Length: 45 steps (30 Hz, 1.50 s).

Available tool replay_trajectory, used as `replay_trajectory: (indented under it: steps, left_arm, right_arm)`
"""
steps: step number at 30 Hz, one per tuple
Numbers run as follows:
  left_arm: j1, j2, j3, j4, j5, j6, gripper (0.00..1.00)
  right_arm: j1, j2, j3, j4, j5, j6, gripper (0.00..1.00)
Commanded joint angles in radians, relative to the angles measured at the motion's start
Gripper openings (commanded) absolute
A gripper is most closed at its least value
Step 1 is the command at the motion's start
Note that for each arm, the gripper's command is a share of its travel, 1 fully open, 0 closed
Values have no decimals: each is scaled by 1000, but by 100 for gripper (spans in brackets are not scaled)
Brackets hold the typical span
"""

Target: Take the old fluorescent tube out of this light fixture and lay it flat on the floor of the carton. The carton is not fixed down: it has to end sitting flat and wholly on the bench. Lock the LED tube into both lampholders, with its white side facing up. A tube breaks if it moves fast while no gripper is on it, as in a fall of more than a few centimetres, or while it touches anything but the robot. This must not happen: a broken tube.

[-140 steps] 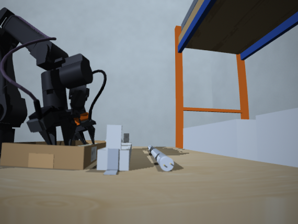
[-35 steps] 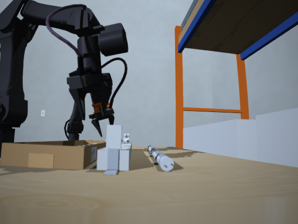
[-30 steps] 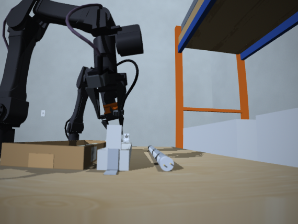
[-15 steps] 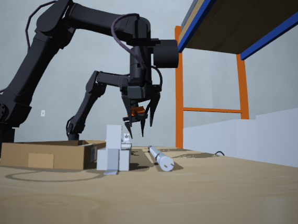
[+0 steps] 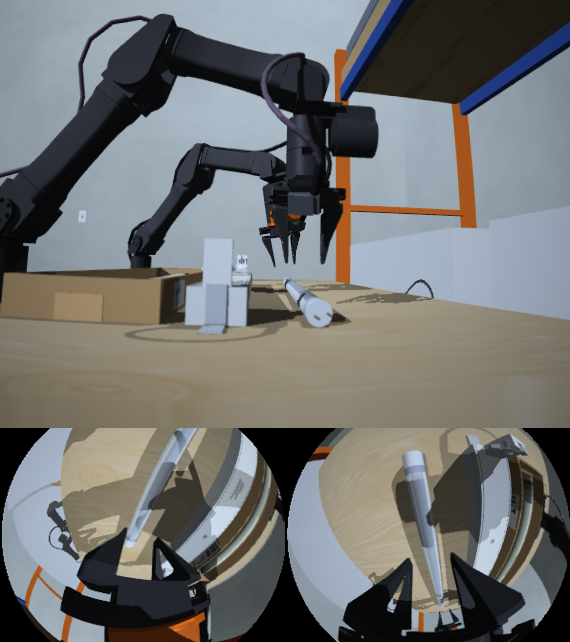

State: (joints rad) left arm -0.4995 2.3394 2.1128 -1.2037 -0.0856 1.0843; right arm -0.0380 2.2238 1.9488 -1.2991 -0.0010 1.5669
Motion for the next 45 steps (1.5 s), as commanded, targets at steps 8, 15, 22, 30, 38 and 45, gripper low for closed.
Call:
replay_trajectory:
  steps: [8, 15, 22, 30, 38, 45]
  left_arm:
    - [19, -30, 53, -14, 13, 1, 49]
    - [17, 21, -20, 63, 11, 17, 49]
    - [11, -8, -45, 106, 7, 20, 49]
    - [17, 41, -92, 178, 7, 25, 49]
    - [18, 9, -61, 175, 9, 15, 49]
    - [18, 11, -99, 182, 10, 18, 49]
  right_arm:
    - [15, 27, 57, -34, 14, -3, 49]
    - [2, 29, -55, 74, 13, -4, 49]
    - [-1, 6, -93, 129, 9, 0, 49]
    - [-6, 41, -162, 213, 5, -4, 49]
    - [-5, 26, -105, 187, 9, -3, 49]
    - [-7, 27, -132, 195, 2, -2, 49]
